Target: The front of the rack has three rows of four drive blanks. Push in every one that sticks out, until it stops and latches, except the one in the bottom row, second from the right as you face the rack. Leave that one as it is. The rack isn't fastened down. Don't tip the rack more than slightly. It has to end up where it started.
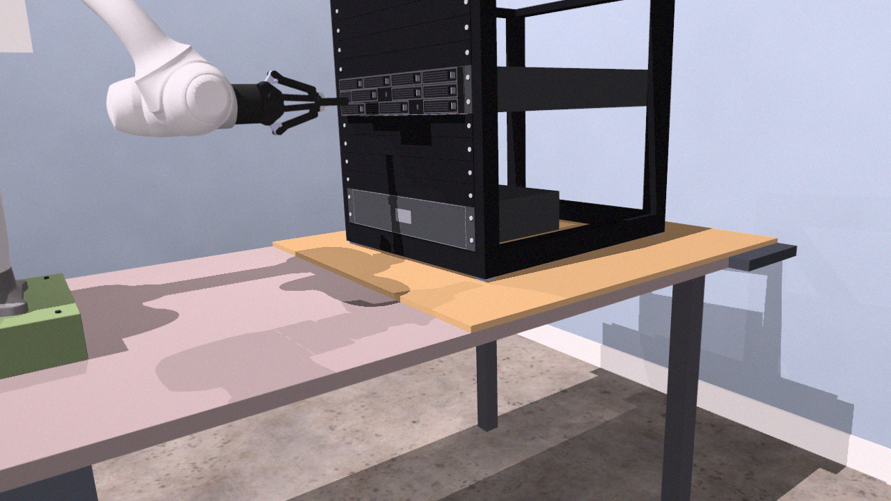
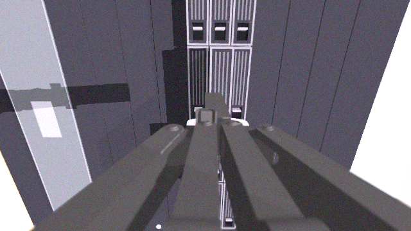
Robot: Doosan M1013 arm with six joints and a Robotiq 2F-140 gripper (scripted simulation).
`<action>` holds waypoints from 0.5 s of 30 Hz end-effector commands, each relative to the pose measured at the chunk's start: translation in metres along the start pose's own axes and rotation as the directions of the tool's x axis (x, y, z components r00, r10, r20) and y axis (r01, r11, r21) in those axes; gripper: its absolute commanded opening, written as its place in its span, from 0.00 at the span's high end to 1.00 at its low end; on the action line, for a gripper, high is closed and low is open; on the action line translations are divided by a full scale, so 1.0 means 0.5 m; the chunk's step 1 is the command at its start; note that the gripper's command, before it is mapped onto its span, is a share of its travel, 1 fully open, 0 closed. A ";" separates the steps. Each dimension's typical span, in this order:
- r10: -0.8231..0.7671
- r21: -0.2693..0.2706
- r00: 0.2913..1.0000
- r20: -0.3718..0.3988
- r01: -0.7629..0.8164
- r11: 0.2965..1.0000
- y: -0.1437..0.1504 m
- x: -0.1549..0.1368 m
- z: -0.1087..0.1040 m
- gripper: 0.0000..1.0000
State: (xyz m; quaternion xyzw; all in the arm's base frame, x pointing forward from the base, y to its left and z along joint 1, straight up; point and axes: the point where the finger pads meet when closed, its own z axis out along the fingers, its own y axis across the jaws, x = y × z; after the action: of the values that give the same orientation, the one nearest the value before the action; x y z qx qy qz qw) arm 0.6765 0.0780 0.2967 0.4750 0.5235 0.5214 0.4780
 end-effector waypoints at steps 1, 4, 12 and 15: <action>-0.001 0.001 1.000 -0.004 0.001 1.000 0.023 0.000 0.000 0.90; -0.001 0.001 1.000 -0.004 0.001 1.000 0.027 0.000 0.000 0.90; -0.001 0.001 1.000 -0.004 0.001 1.000 0.027 0.001 0.070 0.90; -0.001 0.001 1.000 -0.004 0.001 1.000 0.027 0.001 0.078 0.90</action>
State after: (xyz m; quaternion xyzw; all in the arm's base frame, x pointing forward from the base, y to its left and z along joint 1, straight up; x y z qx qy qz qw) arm 0.7094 0.0796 0.3107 0.4736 0.5238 0.5212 0.4792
